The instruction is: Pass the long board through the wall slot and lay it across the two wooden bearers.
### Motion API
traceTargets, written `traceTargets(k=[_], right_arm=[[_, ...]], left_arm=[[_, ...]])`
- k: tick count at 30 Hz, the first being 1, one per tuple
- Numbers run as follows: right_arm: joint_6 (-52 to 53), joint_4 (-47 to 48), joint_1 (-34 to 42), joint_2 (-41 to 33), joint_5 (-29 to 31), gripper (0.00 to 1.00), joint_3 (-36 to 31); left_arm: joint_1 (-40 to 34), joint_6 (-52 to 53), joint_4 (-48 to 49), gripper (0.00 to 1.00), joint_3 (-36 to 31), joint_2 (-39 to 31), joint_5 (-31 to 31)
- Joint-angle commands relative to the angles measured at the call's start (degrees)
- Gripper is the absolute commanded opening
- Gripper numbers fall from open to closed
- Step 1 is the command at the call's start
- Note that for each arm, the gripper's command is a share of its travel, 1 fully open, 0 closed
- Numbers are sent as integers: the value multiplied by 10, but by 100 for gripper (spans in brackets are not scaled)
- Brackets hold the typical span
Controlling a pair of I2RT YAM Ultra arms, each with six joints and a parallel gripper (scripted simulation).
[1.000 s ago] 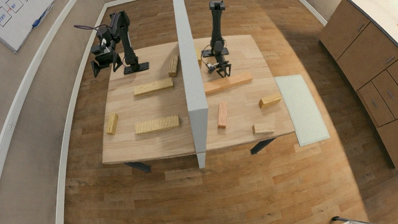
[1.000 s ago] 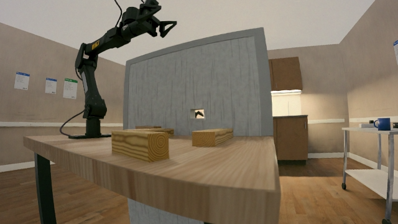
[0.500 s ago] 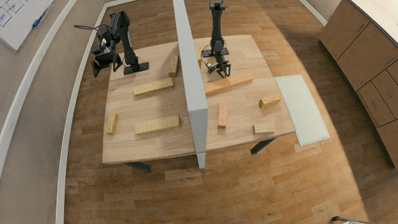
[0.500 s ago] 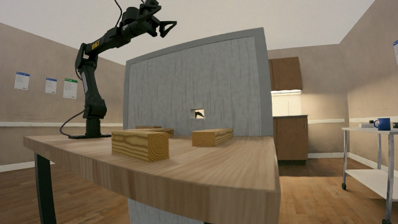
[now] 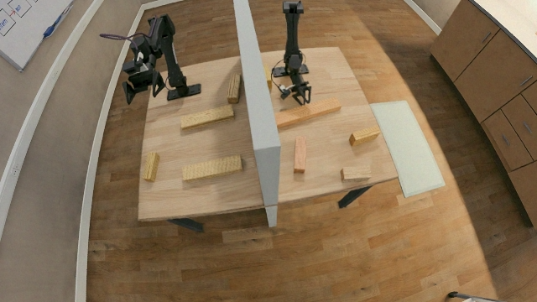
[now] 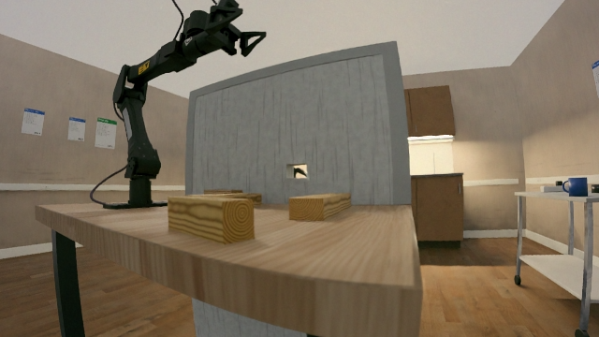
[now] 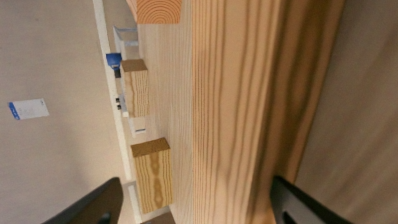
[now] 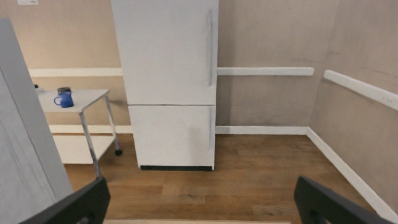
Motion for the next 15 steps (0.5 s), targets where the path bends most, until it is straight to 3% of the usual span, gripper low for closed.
traceTargets(k=[1, 15], right_arm=[[3, -4, -1, -12, 6, 100, 25], [3, -4, -1, -12, 6, 100, 25]], left_arm=[[7, -5, 21, 78, 0, -15, 2], [6, -5, -24, 78, 29, -35, 1]])
